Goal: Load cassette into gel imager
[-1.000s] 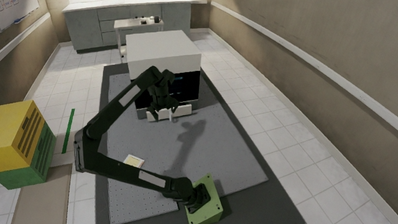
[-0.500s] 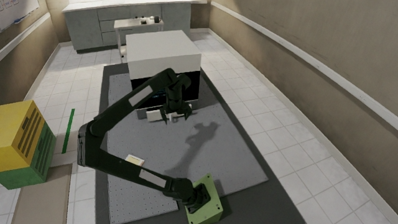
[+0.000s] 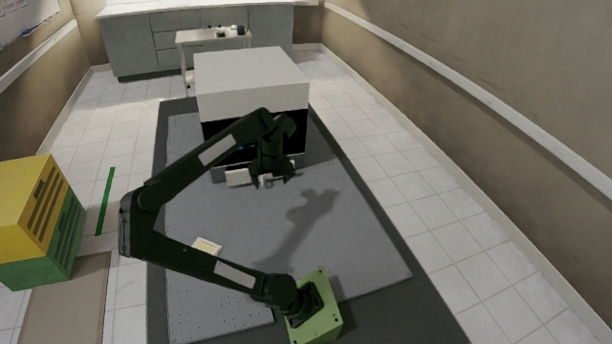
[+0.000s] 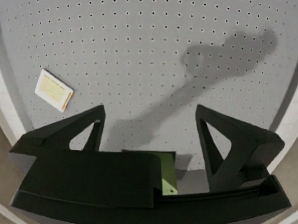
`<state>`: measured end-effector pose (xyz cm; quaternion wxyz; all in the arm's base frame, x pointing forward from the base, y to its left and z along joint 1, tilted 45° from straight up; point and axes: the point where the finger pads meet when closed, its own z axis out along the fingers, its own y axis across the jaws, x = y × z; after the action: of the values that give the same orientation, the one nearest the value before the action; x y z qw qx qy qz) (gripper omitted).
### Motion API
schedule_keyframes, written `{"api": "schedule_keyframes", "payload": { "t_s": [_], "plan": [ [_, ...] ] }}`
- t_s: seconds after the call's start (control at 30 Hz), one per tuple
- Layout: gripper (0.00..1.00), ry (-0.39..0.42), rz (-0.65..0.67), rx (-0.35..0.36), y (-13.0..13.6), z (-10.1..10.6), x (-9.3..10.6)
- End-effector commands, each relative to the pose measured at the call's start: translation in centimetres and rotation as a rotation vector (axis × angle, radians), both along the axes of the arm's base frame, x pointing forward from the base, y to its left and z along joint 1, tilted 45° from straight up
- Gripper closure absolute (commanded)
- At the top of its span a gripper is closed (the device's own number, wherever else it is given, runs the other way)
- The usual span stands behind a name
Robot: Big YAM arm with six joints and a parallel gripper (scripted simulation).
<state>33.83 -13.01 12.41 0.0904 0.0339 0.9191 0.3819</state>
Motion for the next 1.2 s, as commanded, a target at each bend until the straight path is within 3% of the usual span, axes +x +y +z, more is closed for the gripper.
{"api": "schedule_keyframes", "payload": {
  "t_s": [0.0, 0.2, 0.27, 0.33, 0.43, 1.17],
  "plan": [
    [0.10, -0.049, -0.063, -0.024, 0.7, -0.3, 1.3],
    [0.22, -0.182, -0.190, -0.021, 1.3, -1.0, 4.1],
    [0.22, -0.182, -0.190, -0.021, 1.3, -1.0, 4.1],
    [0.26, -0.156, -0.190, -0.014, 1.5, -2.4, 5.0],
    [0.32, -0.202, -0.189, -0.038, 0.7, -1.2, 8.1],
    [0.72, -0.201, -0.189, -0.029, 3.1, -4.2, 17.6]
  ]
}}
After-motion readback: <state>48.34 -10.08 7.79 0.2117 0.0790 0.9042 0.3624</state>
